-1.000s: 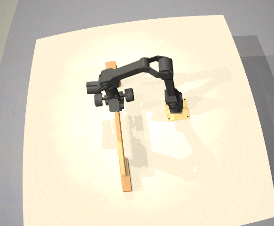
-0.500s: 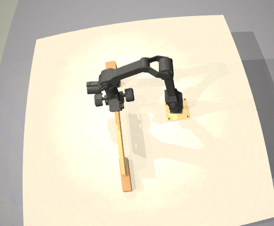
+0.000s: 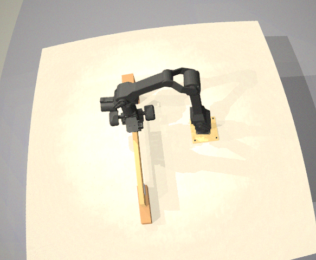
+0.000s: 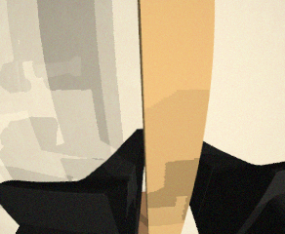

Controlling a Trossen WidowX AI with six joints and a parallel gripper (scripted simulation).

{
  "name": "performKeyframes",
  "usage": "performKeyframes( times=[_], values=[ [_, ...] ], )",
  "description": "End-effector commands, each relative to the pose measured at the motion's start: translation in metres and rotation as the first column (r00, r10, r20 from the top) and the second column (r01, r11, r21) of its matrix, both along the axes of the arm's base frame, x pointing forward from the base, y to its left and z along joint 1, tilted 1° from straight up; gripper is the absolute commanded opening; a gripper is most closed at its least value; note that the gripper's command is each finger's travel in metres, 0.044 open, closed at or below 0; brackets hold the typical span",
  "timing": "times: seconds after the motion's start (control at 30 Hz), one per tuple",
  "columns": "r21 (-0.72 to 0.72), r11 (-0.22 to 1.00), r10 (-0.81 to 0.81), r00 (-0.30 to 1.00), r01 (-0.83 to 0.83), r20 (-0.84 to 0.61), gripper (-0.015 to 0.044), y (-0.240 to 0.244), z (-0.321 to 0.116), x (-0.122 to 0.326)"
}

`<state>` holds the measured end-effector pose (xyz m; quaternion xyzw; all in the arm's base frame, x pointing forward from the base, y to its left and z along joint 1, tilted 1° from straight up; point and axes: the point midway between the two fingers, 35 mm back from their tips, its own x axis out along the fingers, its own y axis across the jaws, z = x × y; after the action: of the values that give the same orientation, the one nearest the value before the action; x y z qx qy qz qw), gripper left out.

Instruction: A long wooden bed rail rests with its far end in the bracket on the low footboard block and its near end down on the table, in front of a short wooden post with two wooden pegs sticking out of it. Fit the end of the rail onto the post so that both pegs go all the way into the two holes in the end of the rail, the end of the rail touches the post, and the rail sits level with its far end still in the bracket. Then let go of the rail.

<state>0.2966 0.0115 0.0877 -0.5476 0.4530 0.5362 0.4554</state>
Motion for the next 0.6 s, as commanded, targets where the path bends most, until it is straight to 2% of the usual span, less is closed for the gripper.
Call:
performKeyframes(
  times=[0.0,0.57],
  values=[
    [0.003,1.0,0.0,1.0,0.0,0.004,0.0,-0.0003,0.0008,0.0003],
    [0.002,1.0,0.0,1.0,0.0,0.004,0.0,-0.0055,0.0012,0.0012]
  ],
)
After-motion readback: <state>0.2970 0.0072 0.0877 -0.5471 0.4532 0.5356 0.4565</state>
